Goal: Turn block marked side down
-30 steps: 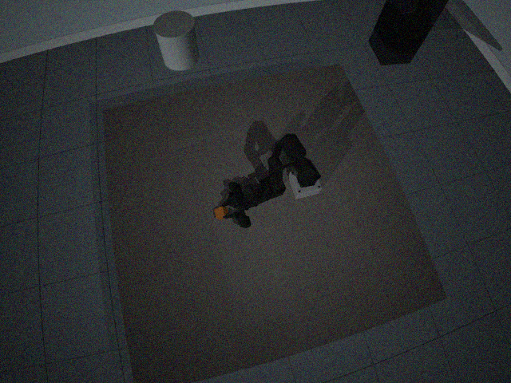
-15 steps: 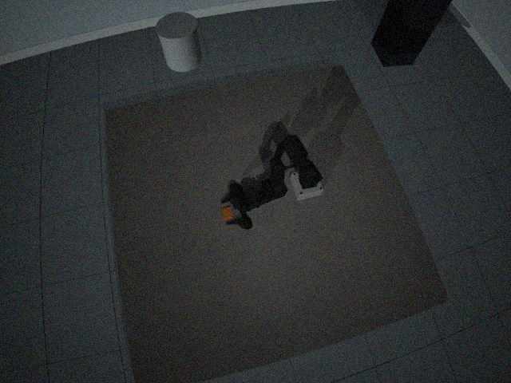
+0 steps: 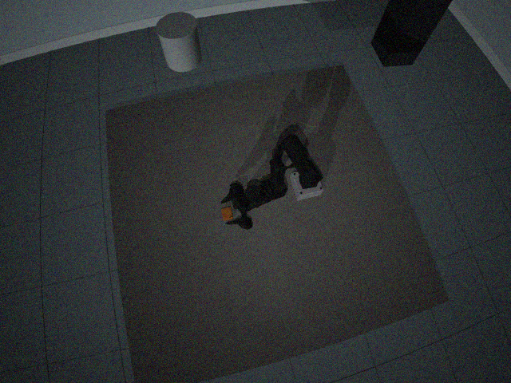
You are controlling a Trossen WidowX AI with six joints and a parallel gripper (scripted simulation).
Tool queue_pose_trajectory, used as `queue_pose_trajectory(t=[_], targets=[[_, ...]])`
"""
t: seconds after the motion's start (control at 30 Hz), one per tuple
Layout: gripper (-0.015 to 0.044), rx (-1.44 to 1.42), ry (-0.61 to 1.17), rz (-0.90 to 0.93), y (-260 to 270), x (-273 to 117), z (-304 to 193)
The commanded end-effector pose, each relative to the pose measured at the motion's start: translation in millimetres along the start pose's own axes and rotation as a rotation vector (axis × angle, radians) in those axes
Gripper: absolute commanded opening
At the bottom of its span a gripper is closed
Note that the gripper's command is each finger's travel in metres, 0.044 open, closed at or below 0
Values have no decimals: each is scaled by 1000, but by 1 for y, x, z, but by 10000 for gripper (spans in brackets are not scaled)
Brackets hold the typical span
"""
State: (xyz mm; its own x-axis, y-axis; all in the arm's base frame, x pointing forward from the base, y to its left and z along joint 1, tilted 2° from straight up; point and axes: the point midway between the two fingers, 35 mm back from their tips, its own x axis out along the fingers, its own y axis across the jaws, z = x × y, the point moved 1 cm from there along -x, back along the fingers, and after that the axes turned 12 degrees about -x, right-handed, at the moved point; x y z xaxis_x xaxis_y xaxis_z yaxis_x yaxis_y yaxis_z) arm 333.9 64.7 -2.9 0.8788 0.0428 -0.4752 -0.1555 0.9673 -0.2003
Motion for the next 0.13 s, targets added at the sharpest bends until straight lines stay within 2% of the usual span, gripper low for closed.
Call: queue_pose_trajectory(t=[0.0, 0.1], targets=[[440, -5, 0, -3, 0, 0, 0], [440, -5, 0, -3, 0, 0, 0]])
